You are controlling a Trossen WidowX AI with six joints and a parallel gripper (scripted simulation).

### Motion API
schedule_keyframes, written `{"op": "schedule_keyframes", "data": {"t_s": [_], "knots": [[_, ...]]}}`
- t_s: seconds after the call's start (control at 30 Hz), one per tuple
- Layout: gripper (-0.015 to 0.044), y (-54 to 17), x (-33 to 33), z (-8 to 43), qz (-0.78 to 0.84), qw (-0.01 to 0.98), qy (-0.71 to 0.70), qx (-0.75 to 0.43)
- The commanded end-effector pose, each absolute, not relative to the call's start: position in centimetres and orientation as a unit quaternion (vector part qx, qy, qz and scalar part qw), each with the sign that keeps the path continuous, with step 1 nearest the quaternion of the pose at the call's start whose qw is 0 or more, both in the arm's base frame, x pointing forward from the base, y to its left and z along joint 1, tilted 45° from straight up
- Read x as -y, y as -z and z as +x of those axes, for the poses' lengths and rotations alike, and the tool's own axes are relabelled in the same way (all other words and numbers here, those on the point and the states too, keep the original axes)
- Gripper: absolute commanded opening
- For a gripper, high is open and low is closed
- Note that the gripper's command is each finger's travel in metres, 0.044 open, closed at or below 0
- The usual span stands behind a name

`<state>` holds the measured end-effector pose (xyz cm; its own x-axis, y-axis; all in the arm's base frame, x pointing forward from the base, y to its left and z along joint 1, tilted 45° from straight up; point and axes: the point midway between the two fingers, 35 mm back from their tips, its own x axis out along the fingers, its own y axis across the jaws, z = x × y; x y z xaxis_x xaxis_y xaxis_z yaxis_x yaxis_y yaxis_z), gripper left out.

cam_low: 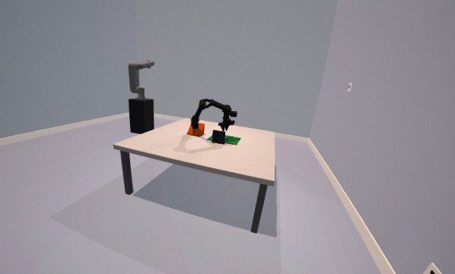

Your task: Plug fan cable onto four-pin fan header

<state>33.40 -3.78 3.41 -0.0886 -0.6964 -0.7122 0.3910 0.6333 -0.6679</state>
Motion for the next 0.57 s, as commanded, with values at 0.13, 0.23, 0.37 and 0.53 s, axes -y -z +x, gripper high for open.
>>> {"op": "schedule_keyframes", "data": {"t_s": [0.13,0.23,0.37,0.53], "knots": [[0.0260,-3.7,4.7,39.8,-0.121,0.663,0.412,-0.613],[0.0260,-3.8,5.2,42.1,-0.121,0.664,0.412,-0.612],[0.0260,-3.7,5.8,43.9,-0.121,0.664,0.412,-0.612],[0.0260,-3.7,5.8,43.9,-0.121,0.664,0.412,-0.612]]}}
